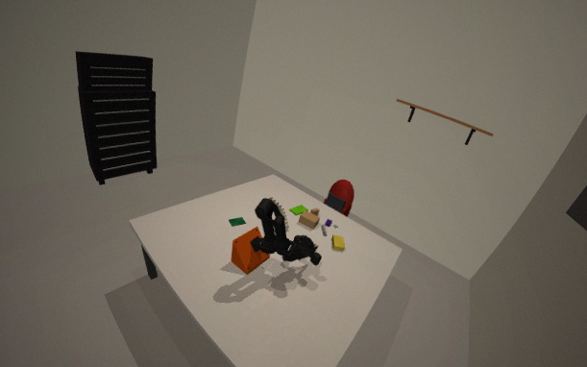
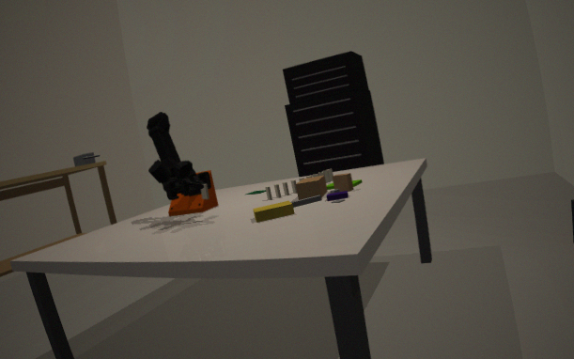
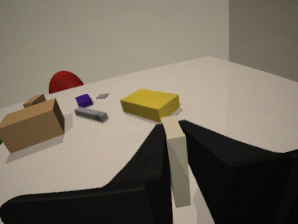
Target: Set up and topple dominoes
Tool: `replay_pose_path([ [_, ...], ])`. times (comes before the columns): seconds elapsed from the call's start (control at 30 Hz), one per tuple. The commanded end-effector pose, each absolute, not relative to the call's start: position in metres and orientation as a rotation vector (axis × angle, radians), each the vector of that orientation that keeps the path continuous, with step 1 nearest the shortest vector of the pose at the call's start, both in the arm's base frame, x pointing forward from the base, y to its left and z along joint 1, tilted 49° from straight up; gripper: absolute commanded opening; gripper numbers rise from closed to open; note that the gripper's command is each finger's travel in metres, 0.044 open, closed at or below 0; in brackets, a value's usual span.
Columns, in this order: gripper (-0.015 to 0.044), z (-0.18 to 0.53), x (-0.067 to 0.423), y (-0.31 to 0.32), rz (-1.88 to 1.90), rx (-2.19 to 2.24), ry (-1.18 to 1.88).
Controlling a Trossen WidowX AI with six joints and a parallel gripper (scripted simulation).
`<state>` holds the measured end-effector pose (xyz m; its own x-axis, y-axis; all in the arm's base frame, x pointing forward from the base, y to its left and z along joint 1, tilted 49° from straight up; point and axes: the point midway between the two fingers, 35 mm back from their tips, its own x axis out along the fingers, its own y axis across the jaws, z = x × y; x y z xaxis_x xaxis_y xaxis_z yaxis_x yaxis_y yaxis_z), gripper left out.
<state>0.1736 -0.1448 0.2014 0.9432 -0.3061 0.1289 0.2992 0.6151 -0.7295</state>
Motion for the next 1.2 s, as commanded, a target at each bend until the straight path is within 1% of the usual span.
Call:
replay_pose_path([
  [0.0, 0.0027, 0.201, 0.173, -0.143, -0.344, -0.848, 0.007],
  [1.17, 0.0027, 0.188, 0.178, -0.169, -0.335, -0.844, 0.029],
])
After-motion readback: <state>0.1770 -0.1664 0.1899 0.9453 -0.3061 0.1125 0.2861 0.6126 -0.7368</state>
